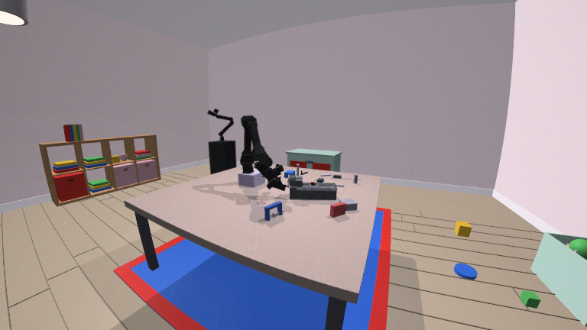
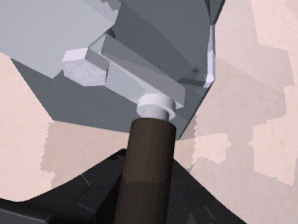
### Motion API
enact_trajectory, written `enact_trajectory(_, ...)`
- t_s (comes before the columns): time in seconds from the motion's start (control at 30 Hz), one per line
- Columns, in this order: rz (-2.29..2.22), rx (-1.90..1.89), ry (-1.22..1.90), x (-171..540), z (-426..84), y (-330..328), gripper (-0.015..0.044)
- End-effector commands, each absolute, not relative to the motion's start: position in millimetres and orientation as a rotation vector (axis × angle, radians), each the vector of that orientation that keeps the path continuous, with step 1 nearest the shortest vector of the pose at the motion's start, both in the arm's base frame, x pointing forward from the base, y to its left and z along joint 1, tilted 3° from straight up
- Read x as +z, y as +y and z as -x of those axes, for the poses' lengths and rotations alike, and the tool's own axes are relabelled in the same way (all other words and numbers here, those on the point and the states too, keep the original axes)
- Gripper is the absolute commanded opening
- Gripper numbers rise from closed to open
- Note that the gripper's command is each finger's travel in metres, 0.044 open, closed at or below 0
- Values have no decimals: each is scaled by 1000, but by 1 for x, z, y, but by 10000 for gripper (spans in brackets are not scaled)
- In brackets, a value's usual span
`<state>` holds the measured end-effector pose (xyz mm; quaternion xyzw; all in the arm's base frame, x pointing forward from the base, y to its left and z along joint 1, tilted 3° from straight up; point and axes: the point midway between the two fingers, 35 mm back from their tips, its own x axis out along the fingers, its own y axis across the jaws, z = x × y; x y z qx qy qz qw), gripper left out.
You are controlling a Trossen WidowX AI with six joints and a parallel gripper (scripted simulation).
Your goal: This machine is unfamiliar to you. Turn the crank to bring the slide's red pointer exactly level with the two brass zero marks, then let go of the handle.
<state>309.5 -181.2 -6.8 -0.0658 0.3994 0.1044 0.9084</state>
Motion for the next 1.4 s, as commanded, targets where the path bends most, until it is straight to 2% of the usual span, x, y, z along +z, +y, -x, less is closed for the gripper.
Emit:
enact_trajectory(0.0, 147, 207, 807, 1, -311, -187, 0)
enact_trajectory(1.37, 146, 207, 807, 41, -307, -166, 0)
